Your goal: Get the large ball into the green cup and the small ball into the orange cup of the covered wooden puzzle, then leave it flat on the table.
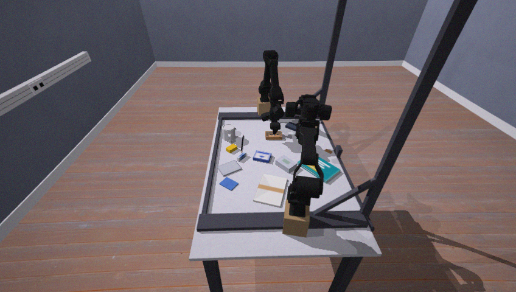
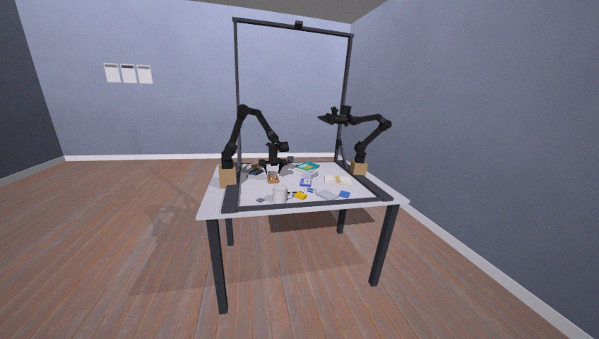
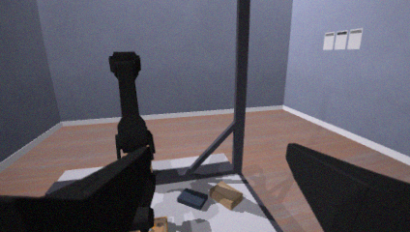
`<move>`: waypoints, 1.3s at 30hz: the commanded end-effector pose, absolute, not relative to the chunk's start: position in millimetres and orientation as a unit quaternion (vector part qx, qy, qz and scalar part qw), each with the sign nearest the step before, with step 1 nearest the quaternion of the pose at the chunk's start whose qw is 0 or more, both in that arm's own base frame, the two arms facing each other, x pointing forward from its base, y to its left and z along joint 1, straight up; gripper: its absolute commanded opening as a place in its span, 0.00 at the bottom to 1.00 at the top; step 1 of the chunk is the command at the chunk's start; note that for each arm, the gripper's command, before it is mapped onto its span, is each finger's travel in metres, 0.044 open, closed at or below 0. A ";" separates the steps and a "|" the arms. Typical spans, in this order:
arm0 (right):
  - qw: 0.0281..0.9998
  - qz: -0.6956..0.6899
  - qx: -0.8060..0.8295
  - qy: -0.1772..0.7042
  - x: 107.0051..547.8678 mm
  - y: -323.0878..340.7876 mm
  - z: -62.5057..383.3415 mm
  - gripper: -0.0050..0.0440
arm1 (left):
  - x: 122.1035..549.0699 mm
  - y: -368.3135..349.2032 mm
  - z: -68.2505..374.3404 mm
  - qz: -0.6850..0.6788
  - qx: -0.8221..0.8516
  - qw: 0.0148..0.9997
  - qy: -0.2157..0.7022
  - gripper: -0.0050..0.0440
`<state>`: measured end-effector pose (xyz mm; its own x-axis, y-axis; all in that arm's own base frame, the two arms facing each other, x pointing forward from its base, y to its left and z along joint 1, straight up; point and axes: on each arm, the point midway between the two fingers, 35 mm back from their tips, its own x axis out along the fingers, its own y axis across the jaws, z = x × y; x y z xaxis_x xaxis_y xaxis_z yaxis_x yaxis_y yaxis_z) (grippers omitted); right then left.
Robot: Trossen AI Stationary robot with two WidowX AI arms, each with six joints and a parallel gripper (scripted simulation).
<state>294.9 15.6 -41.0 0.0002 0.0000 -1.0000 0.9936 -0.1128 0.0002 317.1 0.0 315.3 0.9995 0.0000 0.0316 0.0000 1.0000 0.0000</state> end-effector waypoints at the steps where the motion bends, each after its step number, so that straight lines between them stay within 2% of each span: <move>1: 0.471 -0.525 0.527 0.474 294.5 16.9 -47.7 0.92 | 315.7 0.0 322.9 0.000 0.000 1.000 -0.025 0.92; 29: 0.470 -0.526 0.528 0.473 294.7 16.1 -87.1 0.92 | 315.7 0.0 322.9 0.000 0.000 1.000 -0.025 0.92; 32: 0.474 -0.522 0.532 0.470 301.2 16.4 -80.9 0.92 | 315.7 0.0 322.9 0.000 0.000 1.000 -0.025 0.92; 33: 0.474 -0.521 0.532 0.469 301.3 16.4 -81.1 0.10 | 315.7 0.0 322.9 0.000 0.000 1.000 -0.025 0.92; 39: 0.471 -0.525 0.529 0.472 296.8 16.0 -82.6 0.10 | 315.7 0.0 322.9 0.000 0.000 1.000 -0.025 0.92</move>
<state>295.6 15.7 -83.9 0.0005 0.0002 -1.0000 0.9936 -0.1128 0.0005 317.1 0.0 315.3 0.9995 0.0000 0.0316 0.0000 1.0000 0.0000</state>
